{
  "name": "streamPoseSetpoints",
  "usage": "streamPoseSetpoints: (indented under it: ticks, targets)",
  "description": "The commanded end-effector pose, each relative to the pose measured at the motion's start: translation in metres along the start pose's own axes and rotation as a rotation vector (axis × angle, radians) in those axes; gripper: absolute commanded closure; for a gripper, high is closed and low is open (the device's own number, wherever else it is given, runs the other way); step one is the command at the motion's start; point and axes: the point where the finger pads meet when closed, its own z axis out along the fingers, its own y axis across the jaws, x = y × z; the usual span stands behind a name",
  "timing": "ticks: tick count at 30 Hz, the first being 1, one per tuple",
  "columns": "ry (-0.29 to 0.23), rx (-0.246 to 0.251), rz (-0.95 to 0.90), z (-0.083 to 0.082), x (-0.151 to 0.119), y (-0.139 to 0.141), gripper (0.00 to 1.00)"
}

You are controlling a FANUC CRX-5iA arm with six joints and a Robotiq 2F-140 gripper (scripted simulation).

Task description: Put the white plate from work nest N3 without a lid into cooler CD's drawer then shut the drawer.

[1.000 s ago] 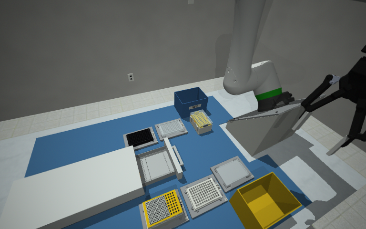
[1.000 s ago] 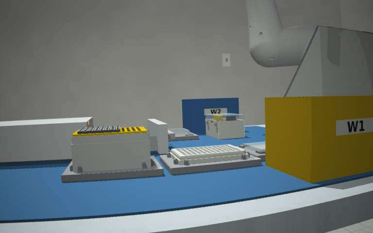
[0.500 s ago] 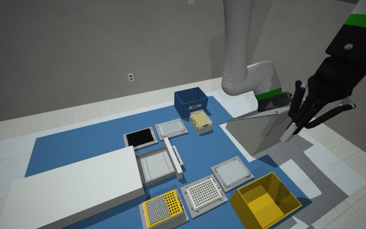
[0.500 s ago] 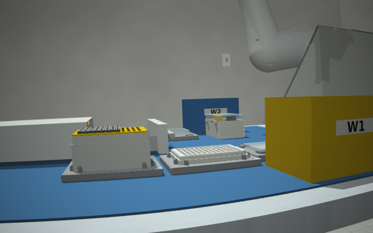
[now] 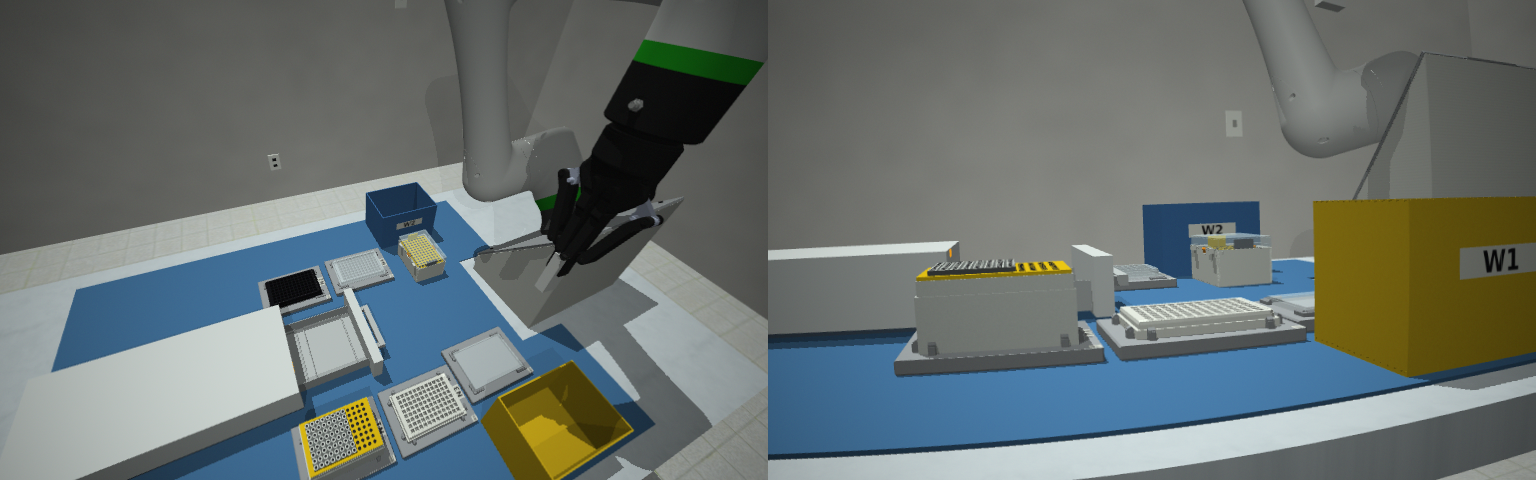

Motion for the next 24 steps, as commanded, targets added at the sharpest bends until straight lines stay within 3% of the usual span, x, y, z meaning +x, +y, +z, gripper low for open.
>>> streamPoseSetpoints:
  ticks: [1, 2, 21, 22, 24]
  targets:
    - [0.0, 0.0, 0.0, 0.004, 0.008, 0.009, 1.0]
    - [-0.027, -0.008, -0.001, 0.006, 0.011, 0.013, 1.0]
    - [-0.054, -0.017, -0.001, 0.037, 0.056, 0.078, 1.0]
    - [-0.082, -0.026, -0.001, 0.04, 0.058, 0.082, 1.0]
    - [-0.082, -0.026, -0.001, 0.044, 0.062, 0.09, 1.0]
